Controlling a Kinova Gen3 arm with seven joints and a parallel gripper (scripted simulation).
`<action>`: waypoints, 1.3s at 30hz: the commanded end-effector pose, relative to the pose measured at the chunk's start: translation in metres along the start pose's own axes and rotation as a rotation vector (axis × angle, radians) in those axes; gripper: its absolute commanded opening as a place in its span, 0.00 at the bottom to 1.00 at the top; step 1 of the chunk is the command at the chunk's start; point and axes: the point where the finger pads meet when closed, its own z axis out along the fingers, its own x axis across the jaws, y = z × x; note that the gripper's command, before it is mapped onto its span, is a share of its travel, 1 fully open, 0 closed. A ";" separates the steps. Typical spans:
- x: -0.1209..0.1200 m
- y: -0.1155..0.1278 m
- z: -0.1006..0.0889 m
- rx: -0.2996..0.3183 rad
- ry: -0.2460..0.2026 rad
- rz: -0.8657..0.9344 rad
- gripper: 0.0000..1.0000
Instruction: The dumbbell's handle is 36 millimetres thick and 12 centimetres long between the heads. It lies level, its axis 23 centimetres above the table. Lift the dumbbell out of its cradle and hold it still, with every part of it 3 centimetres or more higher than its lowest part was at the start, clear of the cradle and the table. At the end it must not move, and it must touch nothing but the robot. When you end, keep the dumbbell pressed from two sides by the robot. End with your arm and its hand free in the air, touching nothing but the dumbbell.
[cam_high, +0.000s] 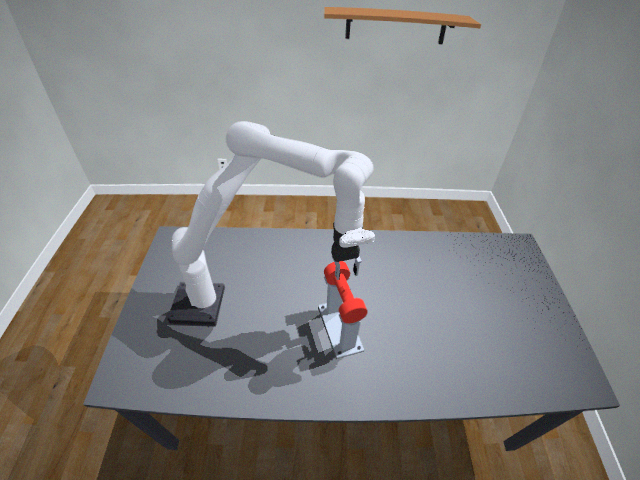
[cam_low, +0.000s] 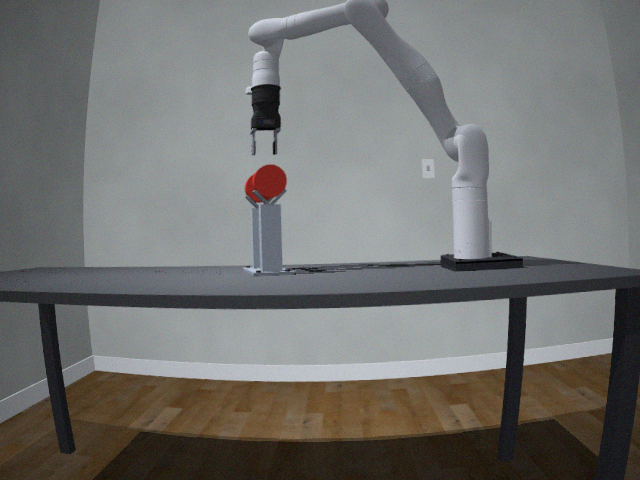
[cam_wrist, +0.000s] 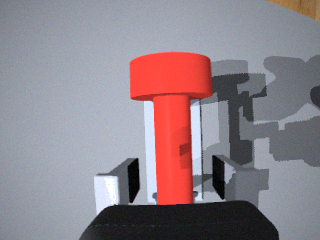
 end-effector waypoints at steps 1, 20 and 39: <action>0.000 0.000 -0.001 0.001 -0.002 0.000 1.00; -0.001 -0.001 0.084 0.002 0.000 0.002 1.00; 0.000 -0.001 0.097 0.002 0.000 0.002 0.00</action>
